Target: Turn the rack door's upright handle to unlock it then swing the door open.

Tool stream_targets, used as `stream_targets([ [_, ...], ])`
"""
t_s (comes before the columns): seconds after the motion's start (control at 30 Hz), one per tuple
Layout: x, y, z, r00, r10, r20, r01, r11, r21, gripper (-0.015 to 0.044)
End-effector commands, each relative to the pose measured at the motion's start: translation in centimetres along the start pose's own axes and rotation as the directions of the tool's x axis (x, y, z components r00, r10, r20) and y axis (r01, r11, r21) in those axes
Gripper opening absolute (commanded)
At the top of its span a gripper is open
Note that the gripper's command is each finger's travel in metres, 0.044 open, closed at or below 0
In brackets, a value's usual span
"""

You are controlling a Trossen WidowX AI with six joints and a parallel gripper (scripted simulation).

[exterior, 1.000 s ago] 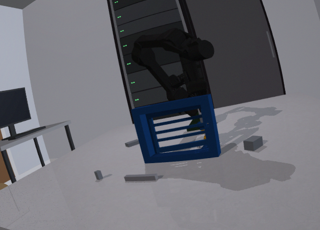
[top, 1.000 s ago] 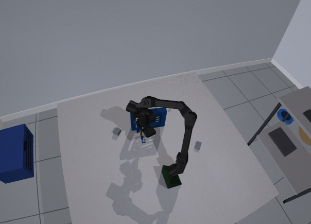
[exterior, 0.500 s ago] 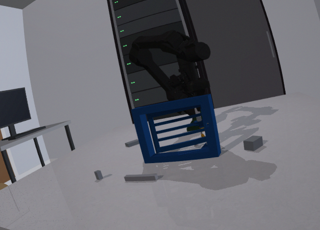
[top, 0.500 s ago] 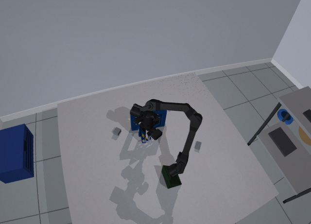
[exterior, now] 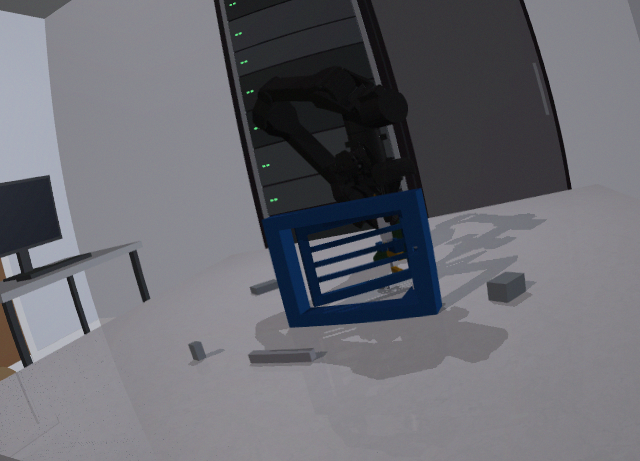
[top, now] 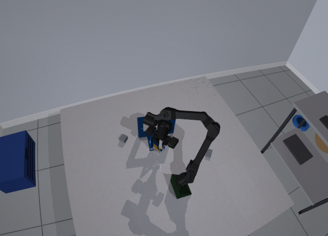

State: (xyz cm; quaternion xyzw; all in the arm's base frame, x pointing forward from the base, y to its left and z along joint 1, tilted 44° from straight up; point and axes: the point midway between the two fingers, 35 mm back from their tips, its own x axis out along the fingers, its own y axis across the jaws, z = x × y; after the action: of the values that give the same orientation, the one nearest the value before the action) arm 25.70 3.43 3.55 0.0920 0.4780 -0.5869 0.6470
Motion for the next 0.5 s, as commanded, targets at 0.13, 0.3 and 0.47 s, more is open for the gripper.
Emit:
stream_targets([
  [0.13, 0.0, -1.9, 0.5, 1.000, -0.001, 0.004, 0.001, 0.992, -0.128, 0.0009],
  [0.3, 0.0, -3.1, 0.9, 1.000, -0.001, 0.004, 0.002, 0.980, -0.201, 0.0009],
  [0.47, 0.0, -4.2, 1.4, 1.000, -0.002, 0.004, 0.003, 0.962, -0.273, 0.0009],
])
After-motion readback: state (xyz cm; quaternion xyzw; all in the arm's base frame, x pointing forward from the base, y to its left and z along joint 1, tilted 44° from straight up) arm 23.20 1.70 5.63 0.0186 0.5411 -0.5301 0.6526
